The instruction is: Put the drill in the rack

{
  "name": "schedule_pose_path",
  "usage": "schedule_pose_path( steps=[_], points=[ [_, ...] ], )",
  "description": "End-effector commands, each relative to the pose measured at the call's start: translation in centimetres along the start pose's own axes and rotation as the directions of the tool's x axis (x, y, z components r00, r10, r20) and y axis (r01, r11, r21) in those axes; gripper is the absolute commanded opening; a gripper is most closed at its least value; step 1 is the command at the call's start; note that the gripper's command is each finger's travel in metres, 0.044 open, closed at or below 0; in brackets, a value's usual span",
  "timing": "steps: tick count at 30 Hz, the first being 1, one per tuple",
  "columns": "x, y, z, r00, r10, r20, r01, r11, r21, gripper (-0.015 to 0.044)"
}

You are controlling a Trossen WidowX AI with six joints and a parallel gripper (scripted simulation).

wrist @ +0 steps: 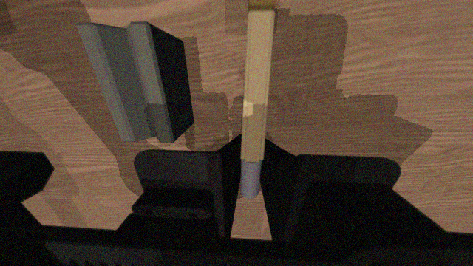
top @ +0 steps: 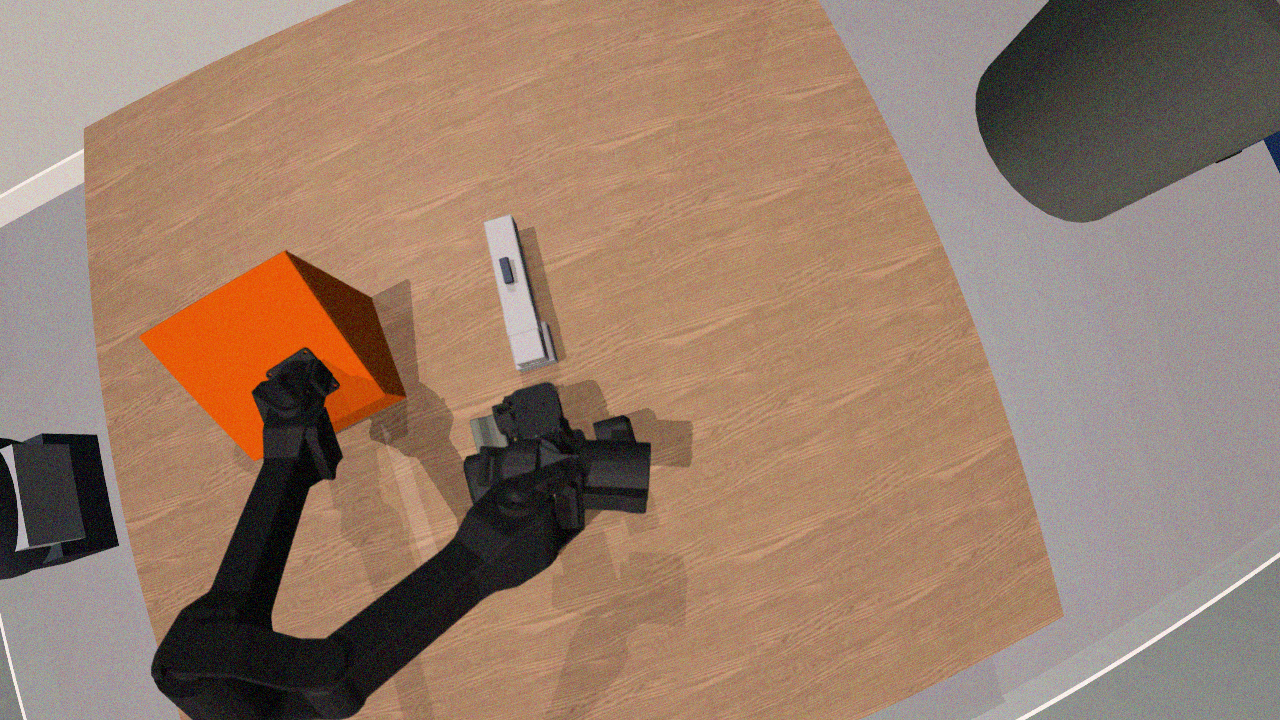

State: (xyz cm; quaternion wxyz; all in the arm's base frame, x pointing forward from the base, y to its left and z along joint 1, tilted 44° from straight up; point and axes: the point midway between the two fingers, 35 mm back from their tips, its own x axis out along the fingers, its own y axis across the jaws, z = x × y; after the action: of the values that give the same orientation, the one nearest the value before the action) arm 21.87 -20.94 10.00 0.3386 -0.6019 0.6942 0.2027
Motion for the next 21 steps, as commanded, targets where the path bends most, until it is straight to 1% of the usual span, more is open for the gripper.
schedule_pose_path(
  steps=[1,21],
  points=[
    [-0.30,-0.01,0.03,1.000,-0.004,0.005,0.004,1.000,0.000,0.0000],
    [-1.29,0.17,0.04,1.000,-0.004,0.006,0.004,1.000,0.000,0.0000]
  ],
)
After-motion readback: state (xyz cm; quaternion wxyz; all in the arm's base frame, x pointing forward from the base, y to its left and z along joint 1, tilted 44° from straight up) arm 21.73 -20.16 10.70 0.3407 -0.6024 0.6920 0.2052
